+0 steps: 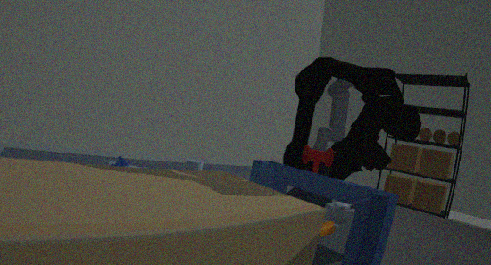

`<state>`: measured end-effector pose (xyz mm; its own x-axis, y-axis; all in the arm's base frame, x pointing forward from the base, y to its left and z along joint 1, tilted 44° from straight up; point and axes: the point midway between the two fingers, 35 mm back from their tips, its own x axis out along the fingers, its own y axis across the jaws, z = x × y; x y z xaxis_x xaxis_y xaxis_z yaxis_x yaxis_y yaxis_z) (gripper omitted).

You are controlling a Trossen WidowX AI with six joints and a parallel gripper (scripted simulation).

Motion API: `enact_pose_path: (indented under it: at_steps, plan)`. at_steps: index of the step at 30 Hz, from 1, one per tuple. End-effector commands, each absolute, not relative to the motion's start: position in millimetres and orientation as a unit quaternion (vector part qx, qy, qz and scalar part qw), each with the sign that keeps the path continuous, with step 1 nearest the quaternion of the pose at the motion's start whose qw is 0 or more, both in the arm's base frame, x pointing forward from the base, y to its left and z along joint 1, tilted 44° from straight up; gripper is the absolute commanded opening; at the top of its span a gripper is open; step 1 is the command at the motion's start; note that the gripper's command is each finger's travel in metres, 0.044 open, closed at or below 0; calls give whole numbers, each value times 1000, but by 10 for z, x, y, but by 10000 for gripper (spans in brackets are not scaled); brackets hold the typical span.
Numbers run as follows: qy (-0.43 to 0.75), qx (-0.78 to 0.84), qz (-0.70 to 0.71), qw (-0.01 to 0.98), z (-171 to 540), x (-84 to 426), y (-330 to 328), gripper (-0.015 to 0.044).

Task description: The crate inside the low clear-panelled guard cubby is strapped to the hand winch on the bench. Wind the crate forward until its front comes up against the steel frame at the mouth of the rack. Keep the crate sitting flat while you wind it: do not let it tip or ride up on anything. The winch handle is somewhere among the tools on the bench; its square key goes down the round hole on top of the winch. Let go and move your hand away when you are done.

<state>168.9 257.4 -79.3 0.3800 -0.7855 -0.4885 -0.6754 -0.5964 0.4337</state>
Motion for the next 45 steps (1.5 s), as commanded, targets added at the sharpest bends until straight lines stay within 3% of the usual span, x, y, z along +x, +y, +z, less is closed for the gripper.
enact_pose_path:
  at_steps: [1,45]
  plan:
    - [-441,827,-339,83,-792,1690,2560,0]
    - [-441,827,-339,83,-846,1702,2528,0]
